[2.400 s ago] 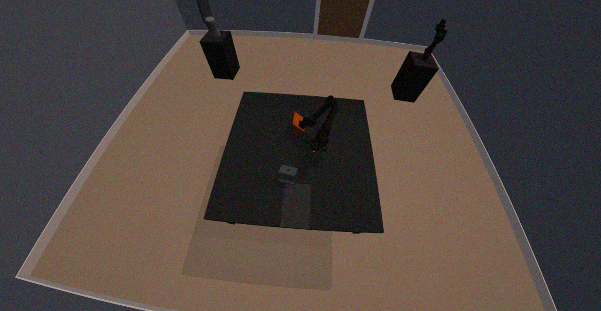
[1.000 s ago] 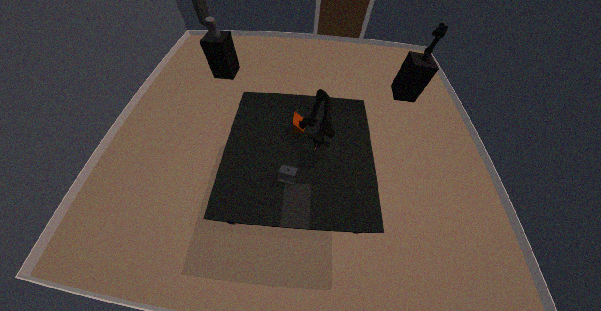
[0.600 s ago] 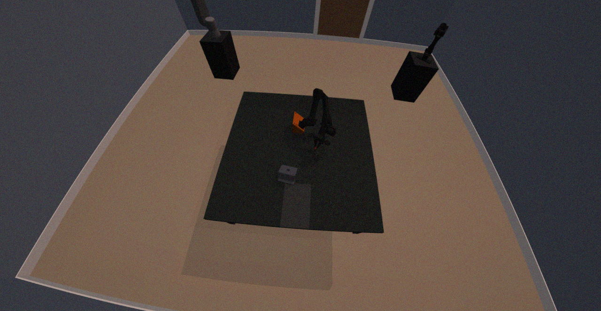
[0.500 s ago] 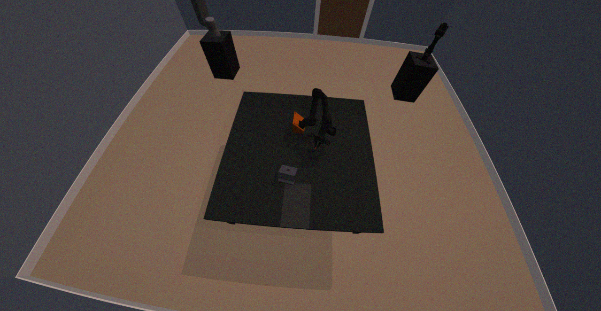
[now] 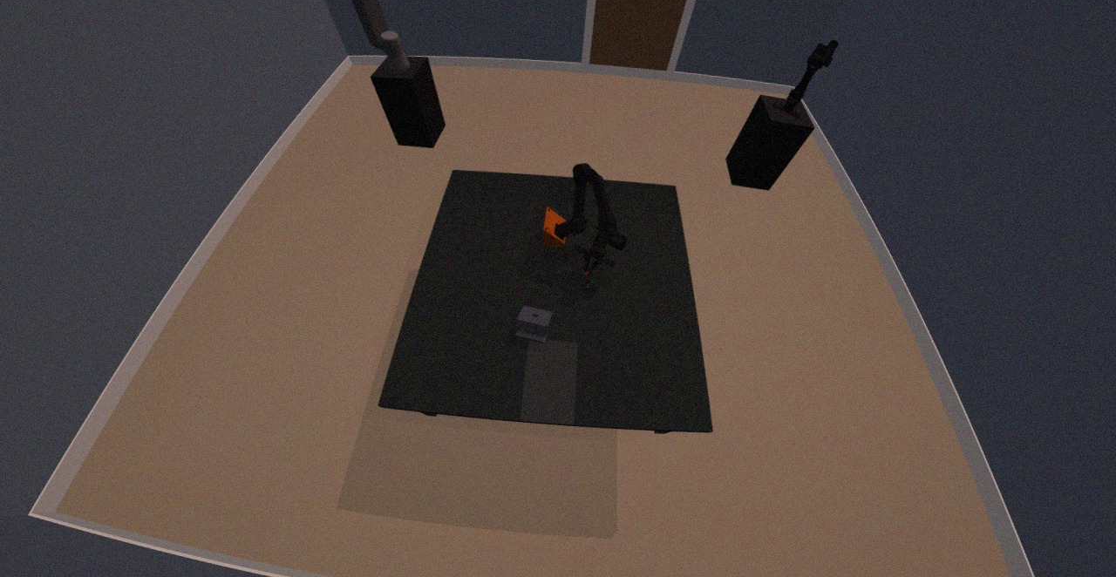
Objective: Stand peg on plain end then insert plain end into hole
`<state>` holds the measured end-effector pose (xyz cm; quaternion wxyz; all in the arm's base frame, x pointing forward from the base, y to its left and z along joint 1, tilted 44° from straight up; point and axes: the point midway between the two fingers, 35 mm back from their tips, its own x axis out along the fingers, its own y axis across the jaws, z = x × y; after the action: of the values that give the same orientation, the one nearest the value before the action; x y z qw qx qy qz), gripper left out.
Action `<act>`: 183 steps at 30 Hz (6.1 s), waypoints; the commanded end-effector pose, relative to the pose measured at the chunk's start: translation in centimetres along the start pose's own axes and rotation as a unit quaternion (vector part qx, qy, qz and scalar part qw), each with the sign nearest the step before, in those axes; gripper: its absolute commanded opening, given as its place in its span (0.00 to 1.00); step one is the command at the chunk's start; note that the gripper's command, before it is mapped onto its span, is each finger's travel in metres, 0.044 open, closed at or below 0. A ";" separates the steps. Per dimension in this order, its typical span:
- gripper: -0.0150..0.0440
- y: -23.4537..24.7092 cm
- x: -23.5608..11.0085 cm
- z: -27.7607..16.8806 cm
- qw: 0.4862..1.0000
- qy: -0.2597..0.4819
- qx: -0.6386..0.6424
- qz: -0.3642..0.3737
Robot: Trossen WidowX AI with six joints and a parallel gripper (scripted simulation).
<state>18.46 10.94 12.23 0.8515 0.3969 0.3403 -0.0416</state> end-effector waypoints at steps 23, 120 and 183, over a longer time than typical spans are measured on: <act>0.34 -0.1 -1.4 -0.9 0.994 -0.111 0.005 0.000; 0.34 -0.3 -3.1 -3.0 0.984 -0.180 0.019 0.007; 0.47 -0.4 -3.3 -3.1 0.981 -0.194 0.023 0.008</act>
<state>14.13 12.20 12.64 0.8920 0.4040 0.1645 -0.1187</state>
